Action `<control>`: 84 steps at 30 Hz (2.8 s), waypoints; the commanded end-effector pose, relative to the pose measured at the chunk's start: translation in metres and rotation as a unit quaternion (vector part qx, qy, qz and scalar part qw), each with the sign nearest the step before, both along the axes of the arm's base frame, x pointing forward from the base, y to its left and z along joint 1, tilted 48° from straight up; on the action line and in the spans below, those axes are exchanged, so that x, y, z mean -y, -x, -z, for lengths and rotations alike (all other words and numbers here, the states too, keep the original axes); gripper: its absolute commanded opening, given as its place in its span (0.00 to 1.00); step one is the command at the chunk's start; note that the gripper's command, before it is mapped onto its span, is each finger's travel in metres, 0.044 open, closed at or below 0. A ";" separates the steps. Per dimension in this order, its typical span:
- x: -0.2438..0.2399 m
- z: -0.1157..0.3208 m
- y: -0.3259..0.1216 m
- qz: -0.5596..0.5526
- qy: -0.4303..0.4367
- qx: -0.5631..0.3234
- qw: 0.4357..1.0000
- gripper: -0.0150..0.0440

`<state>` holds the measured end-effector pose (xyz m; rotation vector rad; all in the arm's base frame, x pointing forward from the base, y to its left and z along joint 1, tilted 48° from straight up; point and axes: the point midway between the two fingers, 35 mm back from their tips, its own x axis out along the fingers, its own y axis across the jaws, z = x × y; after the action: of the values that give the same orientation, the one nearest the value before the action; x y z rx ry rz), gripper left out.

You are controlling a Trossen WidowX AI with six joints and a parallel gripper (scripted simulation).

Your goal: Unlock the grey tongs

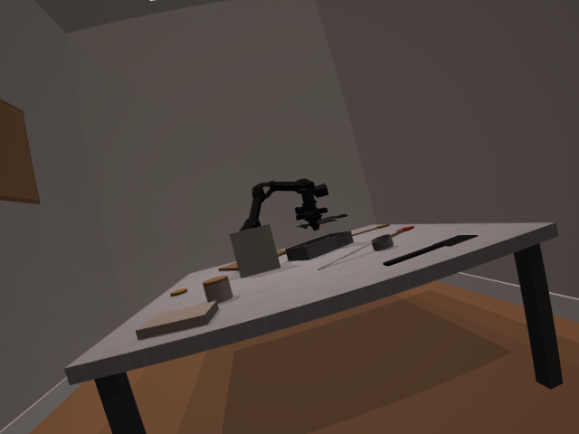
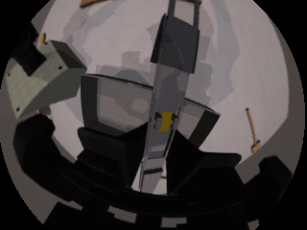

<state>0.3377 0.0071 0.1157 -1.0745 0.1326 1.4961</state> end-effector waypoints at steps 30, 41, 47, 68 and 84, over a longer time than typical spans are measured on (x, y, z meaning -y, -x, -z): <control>-0.084 -0.138 0.081 0.218 -0.048 -0.237 0.945 0.00; -0.099 -0.166 0.115 0.268 -0.064 -0.294 0.915 0.00; -0.104 -0.166 0.119 0.272 -0.057 -0.301 0.912 0.00; -0.149 -0.168 0.167 0.331 0.004 -0.353 0.875 0.00; -0.170 -0.174 0.204 0.386 0.011 -0.376 0.842 0.00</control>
<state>0.1408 0.1748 0.2879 -0.3100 1.0062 1.0951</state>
